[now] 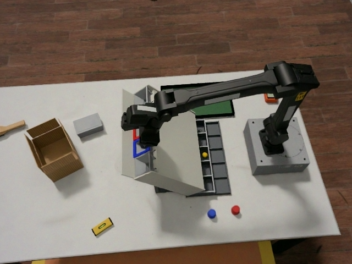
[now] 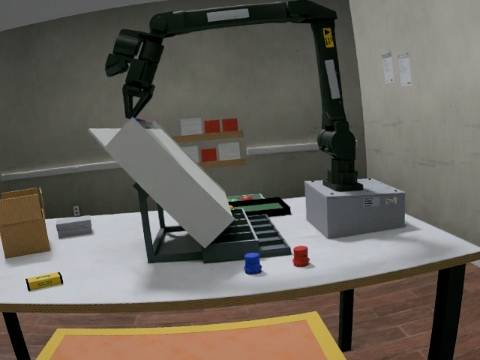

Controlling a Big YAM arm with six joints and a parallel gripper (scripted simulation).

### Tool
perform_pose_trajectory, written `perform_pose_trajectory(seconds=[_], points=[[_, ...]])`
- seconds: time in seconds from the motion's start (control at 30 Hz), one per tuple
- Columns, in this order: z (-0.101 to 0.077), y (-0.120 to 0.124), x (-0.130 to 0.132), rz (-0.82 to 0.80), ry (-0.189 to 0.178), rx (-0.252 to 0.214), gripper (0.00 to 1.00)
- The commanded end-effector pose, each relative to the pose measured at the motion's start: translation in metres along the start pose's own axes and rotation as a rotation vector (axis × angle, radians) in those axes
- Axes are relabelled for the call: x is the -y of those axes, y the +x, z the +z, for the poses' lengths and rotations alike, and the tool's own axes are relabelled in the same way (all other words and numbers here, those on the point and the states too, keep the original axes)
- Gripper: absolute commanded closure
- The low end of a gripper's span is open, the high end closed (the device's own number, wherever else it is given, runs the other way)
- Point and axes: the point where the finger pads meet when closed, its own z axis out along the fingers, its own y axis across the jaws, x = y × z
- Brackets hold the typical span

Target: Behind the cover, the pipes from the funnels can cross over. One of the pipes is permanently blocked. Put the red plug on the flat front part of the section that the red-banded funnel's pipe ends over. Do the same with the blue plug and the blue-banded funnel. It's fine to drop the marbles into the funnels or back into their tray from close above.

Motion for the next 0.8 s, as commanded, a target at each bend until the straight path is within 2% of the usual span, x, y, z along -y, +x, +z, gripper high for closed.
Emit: perform_pose_trajectory(seconds=[0.0, 0.53, 0.77], points=[[-0.005, -0.004, 0.0, 0.001, -0.001, 0.015, 0.41], [-0.005, -0.004, 0.0, 0.001, -0.001, 0.015, 0.41], [-0.022, -0.016, -0.001, 0.003, -0.004, 0.044, 0.41]])
